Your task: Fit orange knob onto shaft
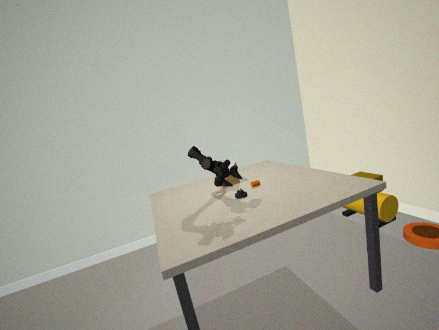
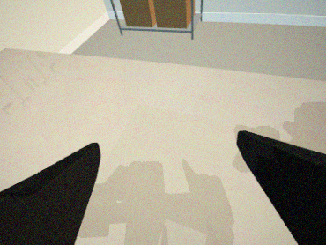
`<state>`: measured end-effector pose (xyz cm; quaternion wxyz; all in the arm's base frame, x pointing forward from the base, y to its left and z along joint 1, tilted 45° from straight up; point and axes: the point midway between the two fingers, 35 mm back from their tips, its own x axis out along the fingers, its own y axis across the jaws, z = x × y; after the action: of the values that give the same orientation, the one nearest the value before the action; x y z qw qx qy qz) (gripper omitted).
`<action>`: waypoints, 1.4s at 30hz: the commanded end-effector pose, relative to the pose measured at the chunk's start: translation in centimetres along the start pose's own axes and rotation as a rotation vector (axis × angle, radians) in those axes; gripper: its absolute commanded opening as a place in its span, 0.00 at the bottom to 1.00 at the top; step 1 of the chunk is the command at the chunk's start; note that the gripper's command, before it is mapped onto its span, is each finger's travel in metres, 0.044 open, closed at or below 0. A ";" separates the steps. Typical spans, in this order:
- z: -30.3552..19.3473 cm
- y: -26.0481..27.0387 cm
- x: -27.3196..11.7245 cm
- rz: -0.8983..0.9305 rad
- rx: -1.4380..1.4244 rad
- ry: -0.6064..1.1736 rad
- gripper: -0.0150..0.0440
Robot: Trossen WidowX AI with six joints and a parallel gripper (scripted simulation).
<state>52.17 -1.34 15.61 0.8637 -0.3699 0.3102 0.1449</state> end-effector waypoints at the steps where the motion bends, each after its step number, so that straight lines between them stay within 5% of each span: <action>1: -1.3 7.0 2.3 0.136 -0.058 0.135 1.00; 11: -5.8 23.1 2.6 0.404 -0.333 0.477 1.00; 21: -14.2 35.2 -4.1 0.544 -0.934 0.912 1.00; 25: -16.0 35.9 -6.3 0.536 -1.094 0.996 1.00; 42: -18.3 35.6 -5.1 0.535 -1.094 0.997 1.00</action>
<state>23.38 9.91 -10.11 0.2566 -0.6756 0.6239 0.2973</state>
